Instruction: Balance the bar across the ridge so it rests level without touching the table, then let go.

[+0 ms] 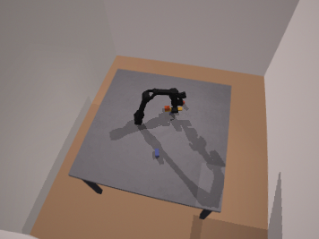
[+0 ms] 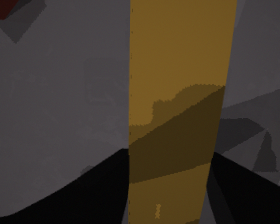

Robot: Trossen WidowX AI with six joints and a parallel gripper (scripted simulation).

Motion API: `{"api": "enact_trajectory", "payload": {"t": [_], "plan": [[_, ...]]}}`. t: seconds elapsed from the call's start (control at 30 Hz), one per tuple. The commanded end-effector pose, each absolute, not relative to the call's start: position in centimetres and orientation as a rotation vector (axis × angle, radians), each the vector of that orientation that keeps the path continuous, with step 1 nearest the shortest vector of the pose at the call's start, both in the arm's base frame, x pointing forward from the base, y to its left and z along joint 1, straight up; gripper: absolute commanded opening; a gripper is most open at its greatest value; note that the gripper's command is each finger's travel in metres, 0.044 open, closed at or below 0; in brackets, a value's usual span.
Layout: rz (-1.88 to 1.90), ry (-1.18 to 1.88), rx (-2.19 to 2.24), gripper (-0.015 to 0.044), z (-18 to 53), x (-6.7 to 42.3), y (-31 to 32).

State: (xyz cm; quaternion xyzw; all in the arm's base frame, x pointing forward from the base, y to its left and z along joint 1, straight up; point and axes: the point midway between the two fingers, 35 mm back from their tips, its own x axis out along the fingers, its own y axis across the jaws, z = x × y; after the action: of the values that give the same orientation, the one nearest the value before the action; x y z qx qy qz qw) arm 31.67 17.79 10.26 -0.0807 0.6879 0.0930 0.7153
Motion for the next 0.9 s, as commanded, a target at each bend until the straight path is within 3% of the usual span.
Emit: {"api": "enact_trajectory", "payload": {"t": [0.0,0.87], "plan": [[0.201,1.527,-0.178,0.0,10.06,31.61,17.74],[0.201,1.527,-0.178,0.0,9.84,31.61,17.73]]}}
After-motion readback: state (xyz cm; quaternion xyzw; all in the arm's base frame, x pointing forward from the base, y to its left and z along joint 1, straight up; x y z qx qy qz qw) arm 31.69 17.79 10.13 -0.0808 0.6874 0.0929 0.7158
